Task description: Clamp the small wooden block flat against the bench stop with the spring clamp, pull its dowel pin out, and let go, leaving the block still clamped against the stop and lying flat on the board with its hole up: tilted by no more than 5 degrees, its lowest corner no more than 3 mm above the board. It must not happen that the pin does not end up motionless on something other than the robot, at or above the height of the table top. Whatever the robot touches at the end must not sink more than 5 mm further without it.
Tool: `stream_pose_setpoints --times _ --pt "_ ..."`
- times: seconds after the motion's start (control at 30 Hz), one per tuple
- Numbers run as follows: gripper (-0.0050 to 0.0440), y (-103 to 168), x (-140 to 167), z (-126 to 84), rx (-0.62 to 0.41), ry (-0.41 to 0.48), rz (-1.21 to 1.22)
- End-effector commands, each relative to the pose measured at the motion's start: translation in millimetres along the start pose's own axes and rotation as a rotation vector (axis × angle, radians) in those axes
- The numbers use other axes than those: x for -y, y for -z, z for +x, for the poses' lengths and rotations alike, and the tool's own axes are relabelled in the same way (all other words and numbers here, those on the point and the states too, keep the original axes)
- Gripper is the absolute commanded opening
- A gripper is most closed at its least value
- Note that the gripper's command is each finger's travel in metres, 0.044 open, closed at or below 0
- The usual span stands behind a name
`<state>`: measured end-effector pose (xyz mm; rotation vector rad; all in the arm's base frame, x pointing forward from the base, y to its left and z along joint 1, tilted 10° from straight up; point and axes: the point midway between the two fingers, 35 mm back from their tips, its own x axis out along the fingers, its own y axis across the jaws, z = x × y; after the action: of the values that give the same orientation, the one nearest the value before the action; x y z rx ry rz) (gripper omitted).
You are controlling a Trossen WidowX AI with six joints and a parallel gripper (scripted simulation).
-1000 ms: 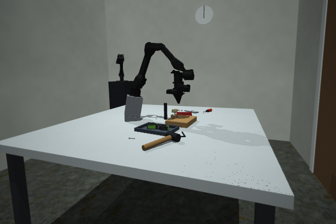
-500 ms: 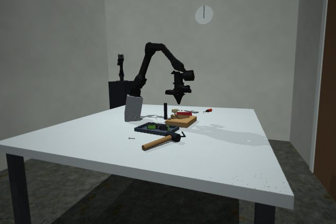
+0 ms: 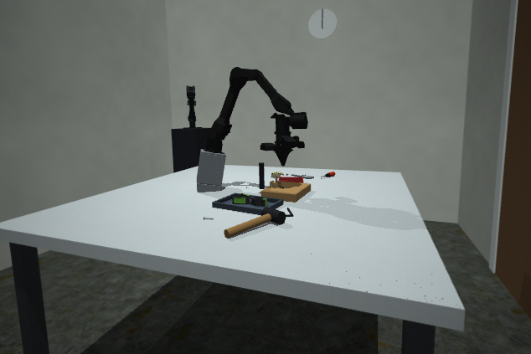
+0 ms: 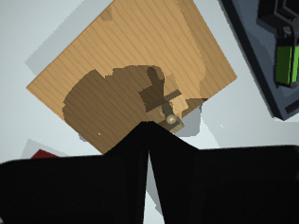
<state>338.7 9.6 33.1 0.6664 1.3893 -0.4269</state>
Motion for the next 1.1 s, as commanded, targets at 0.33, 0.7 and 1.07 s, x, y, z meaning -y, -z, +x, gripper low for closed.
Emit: stream_pose_setpoints --times 0.33,0.7,1.07 --pt "0.0 -1 -1 7 -0.006 0.004 0.177" --pt "0.0 -2 -2 12 -0.006 0.005 0.341" --pt "0.0 -3 -2 15 -0.006 0.005 0.474"
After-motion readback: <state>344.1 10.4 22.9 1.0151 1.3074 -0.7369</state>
